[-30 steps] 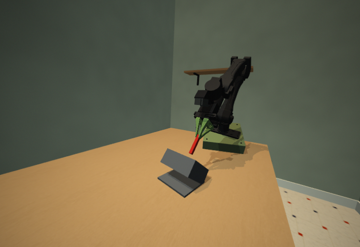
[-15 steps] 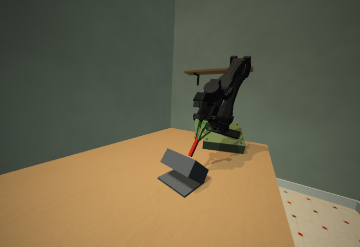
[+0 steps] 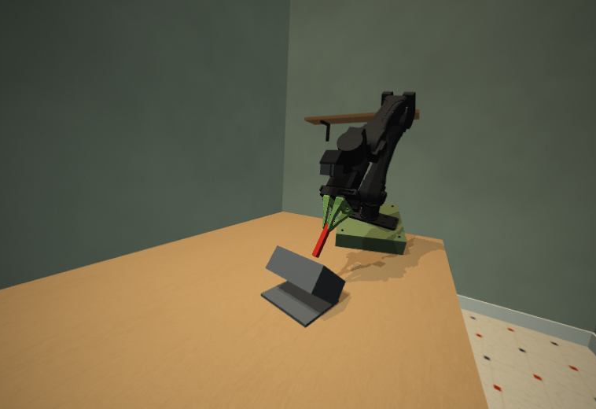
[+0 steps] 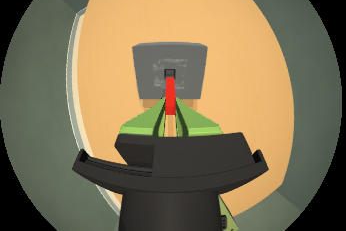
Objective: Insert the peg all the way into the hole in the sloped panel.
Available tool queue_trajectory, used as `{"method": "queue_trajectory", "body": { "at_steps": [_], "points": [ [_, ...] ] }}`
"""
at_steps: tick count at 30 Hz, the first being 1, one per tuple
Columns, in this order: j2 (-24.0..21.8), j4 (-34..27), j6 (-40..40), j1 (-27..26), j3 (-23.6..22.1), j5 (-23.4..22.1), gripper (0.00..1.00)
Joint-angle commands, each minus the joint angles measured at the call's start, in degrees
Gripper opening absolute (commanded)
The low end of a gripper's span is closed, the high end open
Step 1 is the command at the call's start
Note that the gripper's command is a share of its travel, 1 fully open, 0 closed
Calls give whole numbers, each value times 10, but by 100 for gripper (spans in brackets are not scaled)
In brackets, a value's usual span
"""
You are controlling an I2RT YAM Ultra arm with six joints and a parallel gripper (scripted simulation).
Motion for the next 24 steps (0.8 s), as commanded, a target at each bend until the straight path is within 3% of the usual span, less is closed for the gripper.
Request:
{"method": "queue_trajectory", "body": {
  "at_steps": [1, 24],
  "points": [
    [-9, -8, -3, -8, 21, -3, 0],
    [33, 22, -2, -7, 33, -2, 0]
  ]
}}
